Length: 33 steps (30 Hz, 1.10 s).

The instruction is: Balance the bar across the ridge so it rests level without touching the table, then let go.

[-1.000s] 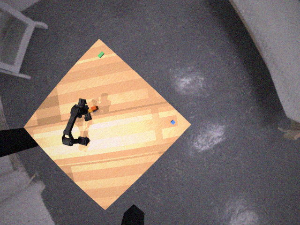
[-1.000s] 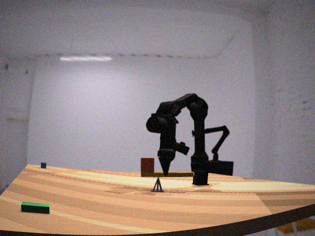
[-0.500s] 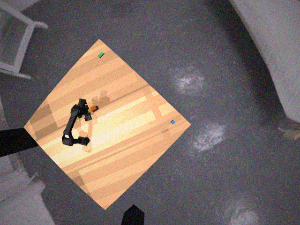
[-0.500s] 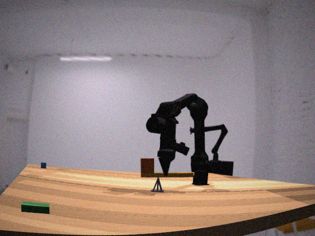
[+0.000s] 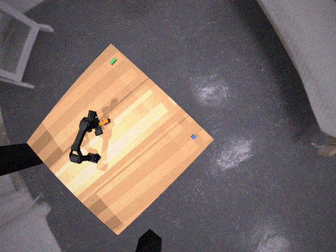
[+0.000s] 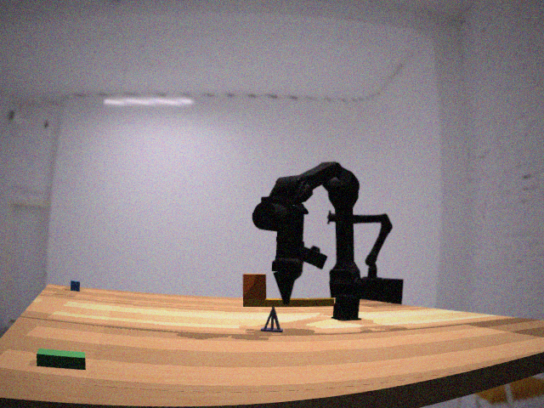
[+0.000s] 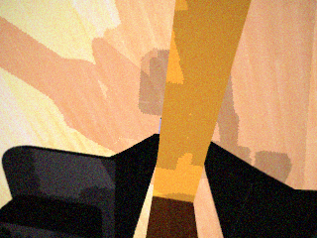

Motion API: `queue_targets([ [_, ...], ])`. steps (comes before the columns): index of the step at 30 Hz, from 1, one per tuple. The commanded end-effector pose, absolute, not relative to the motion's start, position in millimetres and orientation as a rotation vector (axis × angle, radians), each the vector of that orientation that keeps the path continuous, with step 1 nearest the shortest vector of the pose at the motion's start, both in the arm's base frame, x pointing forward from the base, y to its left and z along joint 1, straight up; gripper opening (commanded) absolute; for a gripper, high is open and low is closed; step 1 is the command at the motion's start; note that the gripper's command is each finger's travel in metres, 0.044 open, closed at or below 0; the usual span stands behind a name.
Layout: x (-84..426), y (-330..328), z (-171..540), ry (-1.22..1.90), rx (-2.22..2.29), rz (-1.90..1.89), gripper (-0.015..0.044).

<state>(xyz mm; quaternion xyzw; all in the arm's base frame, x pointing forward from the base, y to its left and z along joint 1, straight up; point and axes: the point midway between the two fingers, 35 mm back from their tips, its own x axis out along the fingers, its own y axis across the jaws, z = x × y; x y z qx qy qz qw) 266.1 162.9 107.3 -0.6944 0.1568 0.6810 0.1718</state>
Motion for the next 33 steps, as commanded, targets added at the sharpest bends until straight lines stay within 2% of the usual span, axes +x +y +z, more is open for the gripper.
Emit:
queue_targets([
  [1, 266.5, 162.8, 106.9, 0.441, -1.976, 1.933, 0.0000],
  [33, 266.0, 162.7, 104.2, 0.441, -1.976, 1.933, 0.0000],
])
